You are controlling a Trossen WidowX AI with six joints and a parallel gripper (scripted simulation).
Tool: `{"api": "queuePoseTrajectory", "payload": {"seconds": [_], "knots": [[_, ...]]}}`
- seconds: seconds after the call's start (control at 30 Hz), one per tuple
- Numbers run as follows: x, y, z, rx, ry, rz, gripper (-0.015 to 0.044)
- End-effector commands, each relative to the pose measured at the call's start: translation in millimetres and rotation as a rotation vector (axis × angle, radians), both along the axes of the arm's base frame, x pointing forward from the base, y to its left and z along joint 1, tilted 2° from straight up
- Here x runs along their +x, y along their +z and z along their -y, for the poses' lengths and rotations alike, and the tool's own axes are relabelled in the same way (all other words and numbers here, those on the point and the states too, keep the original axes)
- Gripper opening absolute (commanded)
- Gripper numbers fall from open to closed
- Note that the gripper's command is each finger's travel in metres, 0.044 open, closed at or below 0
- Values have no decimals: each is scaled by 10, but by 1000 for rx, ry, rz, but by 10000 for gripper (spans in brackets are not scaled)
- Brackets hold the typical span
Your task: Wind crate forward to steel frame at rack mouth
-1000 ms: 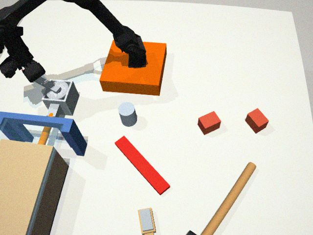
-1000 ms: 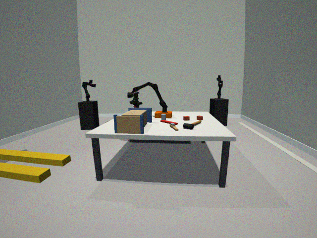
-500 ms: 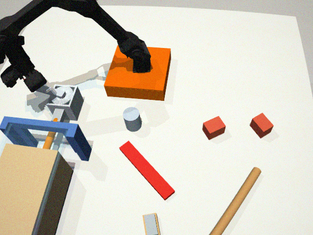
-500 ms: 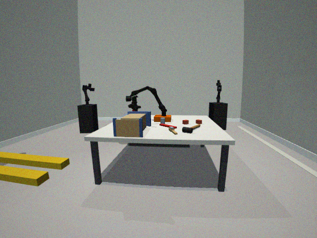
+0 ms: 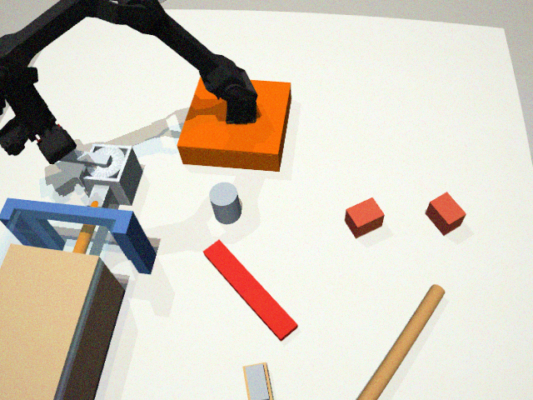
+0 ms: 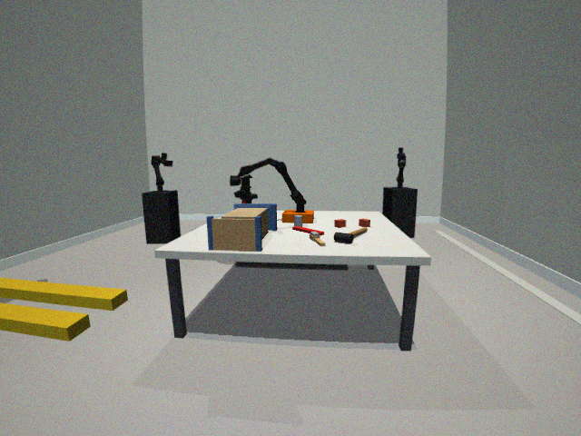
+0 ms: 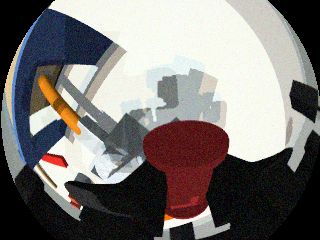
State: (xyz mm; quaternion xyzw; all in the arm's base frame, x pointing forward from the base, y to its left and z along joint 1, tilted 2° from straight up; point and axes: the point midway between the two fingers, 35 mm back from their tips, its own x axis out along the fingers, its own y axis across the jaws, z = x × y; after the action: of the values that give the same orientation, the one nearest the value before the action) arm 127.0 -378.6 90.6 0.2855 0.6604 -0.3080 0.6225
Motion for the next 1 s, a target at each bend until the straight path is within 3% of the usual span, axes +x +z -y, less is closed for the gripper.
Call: {"api": "queuePoseTrajectory", "payload": {"seconds": [0.0,0.97], "knots": [[297,14,-10,-10,34,52,0],[378,13,-24,-9,34,53,0]]}}
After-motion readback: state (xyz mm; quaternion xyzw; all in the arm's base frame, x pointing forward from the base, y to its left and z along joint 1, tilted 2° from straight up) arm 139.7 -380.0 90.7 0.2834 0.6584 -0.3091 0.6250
